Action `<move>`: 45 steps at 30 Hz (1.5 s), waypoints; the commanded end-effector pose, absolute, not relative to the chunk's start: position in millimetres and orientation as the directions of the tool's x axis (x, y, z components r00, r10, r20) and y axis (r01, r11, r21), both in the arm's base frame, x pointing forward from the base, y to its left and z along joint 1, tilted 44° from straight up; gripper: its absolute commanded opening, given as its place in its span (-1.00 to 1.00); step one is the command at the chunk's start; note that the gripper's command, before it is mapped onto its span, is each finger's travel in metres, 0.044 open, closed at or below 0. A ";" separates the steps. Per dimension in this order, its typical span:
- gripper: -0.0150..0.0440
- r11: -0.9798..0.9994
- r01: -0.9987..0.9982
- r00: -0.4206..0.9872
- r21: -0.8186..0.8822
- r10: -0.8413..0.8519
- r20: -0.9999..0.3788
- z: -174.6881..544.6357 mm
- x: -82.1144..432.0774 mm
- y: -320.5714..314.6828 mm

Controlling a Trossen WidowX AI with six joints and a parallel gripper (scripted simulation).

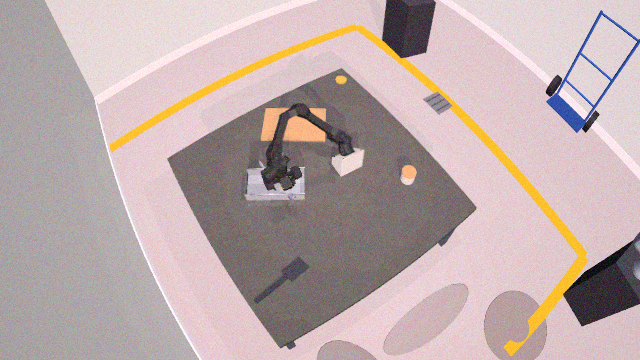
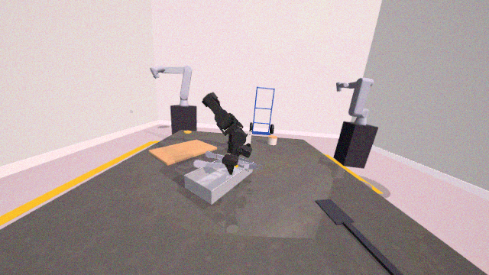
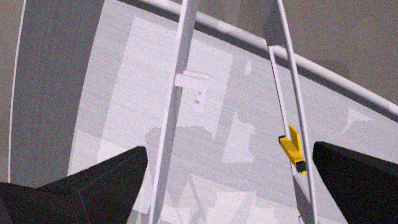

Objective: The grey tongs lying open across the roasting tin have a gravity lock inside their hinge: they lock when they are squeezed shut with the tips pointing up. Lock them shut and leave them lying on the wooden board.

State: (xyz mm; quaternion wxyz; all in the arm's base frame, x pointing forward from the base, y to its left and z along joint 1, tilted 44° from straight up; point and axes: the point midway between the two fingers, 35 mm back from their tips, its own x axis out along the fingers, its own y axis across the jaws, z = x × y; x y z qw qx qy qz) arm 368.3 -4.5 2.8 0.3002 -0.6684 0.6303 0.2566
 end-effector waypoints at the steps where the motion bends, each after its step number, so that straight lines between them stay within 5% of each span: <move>1: 1.00 -0.027 -0.997 0.070 -0.072 -0.693 -0.717 -2.2 366.7 -11.0; 5: 1.00 -0.027 -0.997 0.070 -0.072 -0.694 -0.717 -3.7 366.4 -12.8; 8: 0.73 -0.024 -0.997 0.072 -0.076 -0.690 -0.720 -1.8 367.5 -10.1; 45: -0.10 -0.024 -0.997 0.072 -0.076 -0.690 -0.720 -1.8 367.5 -10.1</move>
